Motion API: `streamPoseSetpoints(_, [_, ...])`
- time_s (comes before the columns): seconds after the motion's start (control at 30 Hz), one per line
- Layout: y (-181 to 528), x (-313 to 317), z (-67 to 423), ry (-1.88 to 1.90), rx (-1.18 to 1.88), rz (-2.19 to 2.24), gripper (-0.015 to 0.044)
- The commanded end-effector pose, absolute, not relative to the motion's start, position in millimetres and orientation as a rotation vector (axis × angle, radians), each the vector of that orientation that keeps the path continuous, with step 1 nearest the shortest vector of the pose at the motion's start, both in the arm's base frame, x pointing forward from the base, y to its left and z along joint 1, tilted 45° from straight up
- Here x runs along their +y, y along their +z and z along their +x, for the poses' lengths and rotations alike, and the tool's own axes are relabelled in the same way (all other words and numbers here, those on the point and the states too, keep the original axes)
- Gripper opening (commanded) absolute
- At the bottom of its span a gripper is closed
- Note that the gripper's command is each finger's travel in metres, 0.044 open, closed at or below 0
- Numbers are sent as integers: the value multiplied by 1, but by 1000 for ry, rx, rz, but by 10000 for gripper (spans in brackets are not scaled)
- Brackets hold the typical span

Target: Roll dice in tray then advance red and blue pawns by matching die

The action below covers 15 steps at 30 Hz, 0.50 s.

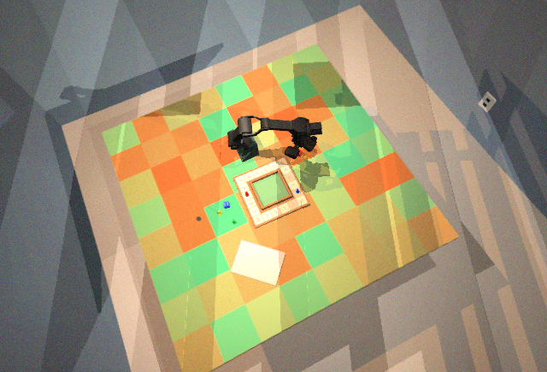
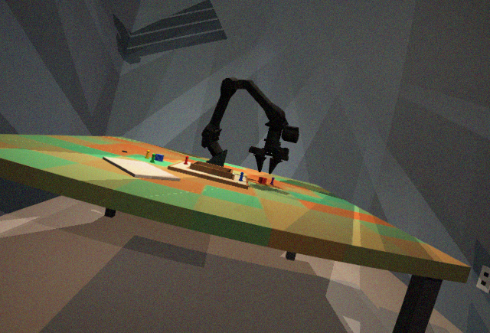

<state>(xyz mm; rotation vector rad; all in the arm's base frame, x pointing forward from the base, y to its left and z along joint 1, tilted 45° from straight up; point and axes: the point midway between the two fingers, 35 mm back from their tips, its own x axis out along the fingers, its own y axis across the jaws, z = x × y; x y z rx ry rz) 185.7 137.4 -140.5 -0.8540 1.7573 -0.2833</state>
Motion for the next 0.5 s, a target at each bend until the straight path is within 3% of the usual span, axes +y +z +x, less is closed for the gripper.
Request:
streamPoseSetpoints(0.0, [-145,133,184,-284,1758,-864,275])
streamPoseSetpoints(0.47, [-161,117,182,-285,1757,-864,275])
